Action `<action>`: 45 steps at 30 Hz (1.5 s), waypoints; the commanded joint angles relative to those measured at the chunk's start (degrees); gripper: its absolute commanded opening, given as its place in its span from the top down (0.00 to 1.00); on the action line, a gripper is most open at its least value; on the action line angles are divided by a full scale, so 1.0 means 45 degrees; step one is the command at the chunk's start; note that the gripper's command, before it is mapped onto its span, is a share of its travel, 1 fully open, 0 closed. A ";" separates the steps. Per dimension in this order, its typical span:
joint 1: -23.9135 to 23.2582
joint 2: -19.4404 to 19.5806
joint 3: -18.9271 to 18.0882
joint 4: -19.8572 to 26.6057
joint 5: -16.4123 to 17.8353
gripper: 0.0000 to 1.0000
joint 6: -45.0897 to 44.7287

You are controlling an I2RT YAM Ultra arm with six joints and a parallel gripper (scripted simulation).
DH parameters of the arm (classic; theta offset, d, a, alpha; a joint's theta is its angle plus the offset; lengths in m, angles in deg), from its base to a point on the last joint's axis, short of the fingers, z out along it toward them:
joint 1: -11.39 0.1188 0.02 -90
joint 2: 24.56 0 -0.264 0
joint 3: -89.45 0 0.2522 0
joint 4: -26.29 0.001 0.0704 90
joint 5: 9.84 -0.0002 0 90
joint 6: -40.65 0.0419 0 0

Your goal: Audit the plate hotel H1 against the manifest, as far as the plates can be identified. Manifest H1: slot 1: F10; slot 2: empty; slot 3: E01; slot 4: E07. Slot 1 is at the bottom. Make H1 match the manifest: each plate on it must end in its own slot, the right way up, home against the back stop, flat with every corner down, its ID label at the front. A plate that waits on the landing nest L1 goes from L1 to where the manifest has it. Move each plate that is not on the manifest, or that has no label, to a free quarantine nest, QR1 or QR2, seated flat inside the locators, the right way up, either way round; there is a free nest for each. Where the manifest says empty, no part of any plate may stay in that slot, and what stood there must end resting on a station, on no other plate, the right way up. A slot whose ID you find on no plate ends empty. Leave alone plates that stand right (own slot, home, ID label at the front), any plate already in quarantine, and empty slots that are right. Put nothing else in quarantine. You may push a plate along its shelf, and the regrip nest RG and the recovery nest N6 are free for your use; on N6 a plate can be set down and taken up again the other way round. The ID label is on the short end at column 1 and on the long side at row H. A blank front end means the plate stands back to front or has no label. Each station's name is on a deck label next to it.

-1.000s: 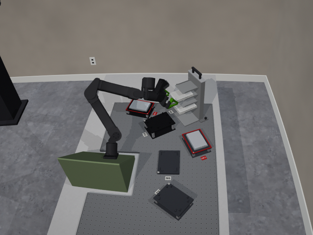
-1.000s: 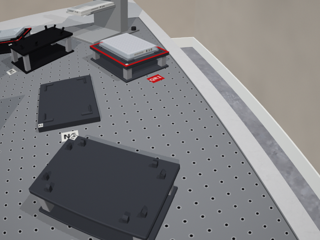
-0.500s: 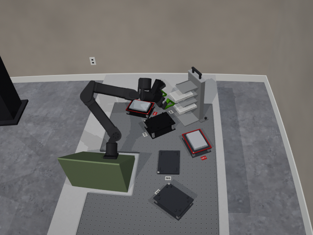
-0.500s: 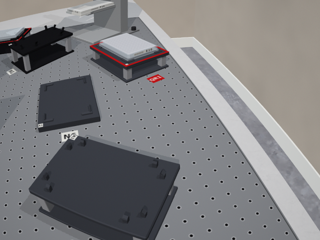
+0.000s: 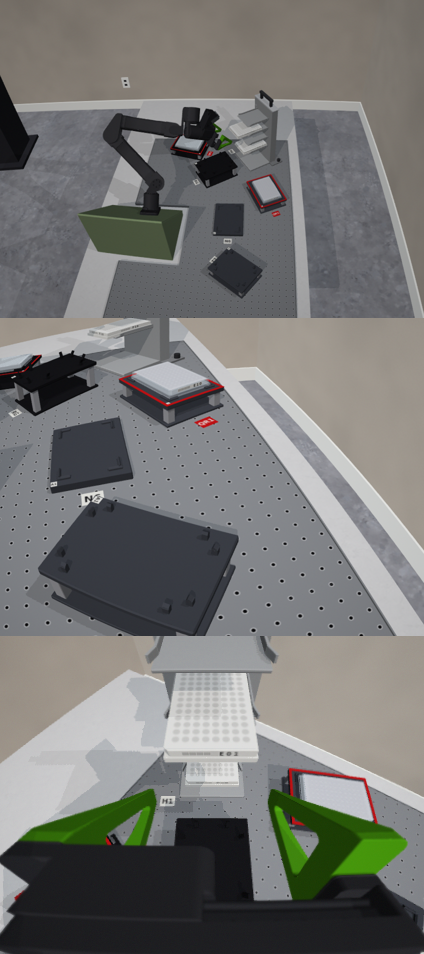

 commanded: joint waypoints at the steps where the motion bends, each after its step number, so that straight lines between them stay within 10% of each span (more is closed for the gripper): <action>1: -0.0105 -0.0207 -0.0029 0.0019 -0.0019 0.00 -0.0009; 25: -0.0867 -0.2459 0.1040 0.1221 0.0749 0.00 -0.0020; 26: -0.0656 -0.2533 0.1185 0.1147 0.0538 1.00 -0.0017; 45: -0.0603 -0.2552 0.1222 0.1128 0.0486 1.00 -0.0016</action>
